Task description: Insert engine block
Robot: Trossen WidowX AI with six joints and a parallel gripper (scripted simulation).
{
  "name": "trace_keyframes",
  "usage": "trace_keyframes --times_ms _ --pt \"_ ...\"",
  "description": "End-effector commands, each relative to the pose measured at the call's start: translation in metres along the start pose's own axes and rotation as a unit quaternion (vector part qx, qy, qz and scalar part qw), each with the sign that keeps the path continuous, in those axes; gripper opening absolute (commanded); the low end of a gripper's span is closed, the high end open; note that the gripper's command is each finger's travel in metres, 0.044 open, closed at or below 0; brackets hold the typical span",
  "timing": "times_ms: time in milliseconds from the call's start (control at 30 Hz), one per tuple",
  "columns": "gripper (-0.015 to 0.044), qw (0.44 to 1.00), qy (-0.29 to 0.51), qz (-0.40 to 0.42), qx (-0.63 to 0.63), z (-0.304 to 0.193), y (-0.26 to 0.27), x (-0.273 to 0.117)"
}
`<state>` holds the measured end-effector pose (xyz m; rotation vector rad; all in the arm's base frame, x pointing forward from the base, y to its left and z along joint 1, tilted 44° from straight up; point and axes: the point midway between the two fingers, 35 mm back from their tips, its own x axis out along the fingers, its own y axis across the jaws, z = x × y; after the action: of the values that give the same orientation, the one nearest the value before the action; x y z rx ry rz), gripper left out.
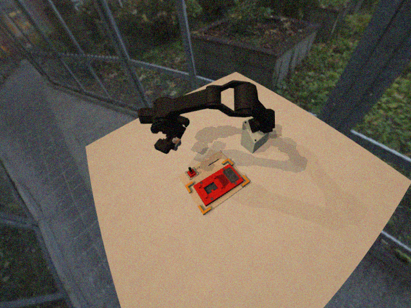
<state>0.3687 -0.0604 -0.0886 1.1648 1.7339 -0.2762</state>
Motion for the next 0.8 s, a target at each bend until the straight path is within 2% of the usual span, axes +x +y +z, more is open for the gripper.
trace_keyframes --times_ms 0,500,767 --pt "0.0 0.999 -0.044 -0.006 0.002 -0.005 -0.001 0.002" --pt "0.0 0.961 -0.275 -0.003 0.004 -0.022 -0.001 0.008" --pt "0.0 0.959 -0.284 -0.001 0.004 -0.023 -0.001 0.008"
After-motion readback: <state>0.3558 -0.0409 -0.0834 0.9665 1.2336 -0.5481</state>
